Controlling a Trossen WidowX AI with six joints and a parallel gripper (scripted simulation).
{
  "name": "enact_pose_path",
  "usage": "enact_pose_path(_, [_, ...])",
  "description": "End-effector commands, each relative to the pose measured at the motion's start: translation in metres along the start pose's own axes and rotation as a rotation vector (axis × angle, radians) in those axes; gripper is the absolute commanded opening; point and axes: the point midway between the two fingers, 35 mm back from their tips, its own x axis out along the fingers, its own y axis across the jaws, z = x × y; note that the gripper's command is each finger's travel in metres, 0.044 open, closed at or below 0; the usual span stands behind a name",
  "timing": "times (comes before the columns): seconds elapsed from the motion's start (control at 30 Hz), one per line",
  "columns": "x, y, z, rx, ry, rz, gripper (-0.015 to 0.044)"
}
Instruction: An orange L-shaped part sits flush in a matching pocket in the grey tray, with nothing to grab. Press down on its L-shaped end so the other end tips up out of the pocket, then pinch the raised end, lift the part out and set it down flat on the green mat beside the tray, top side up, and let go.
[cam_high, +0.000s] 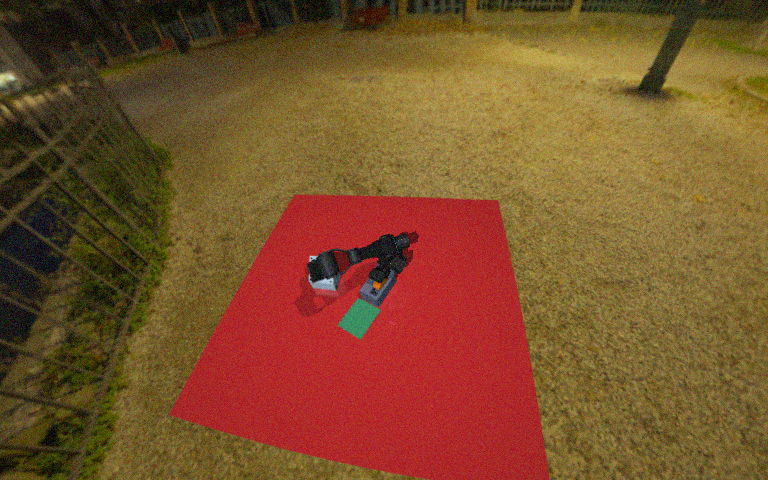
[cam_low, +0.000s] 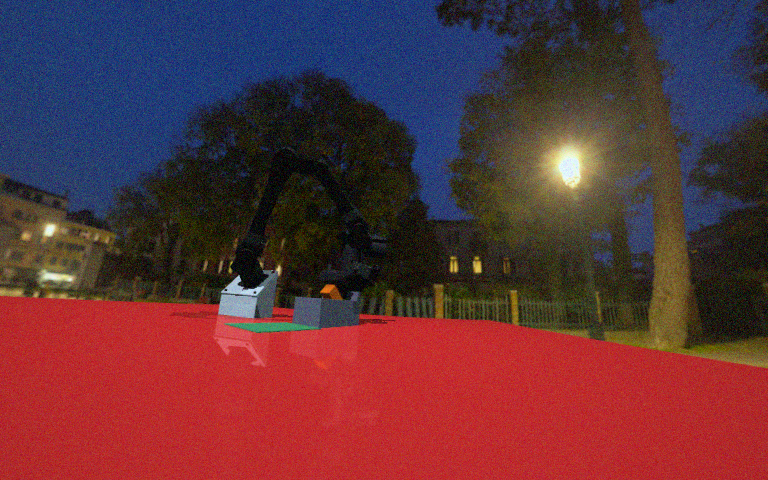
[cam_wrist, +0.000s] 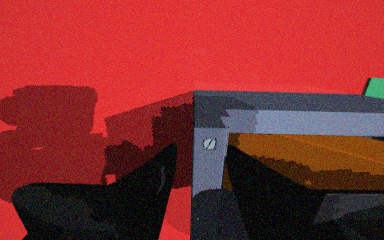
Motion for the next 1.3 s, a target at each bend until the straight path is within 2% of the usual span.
enact_pose_path(0.0, [0.003,-0.003,-0.002,-0.006,0.005,-0.009,0.018])
enact_pose_path(0.6, [-0.015,0.01,-0.001,-0.006,0.005,-0.008,0.018])
enact_pose_path(0.7, [-0.041,0.009,0.0,-0.006,0.006,-0.005,0.018])
enact_pose_path(0.83, [-0.096,0.002,0.0,-0.007,0.007,-0.005,0.018])
enact_pose_path(0.9, [-0.107,-0.001,-0.001,-0.007,0.007,-0.006,0.018])
enact_pose_path(1.27, [-0.103,-0.001,-0.002,-0.014,0.007,-0.011,0.018])
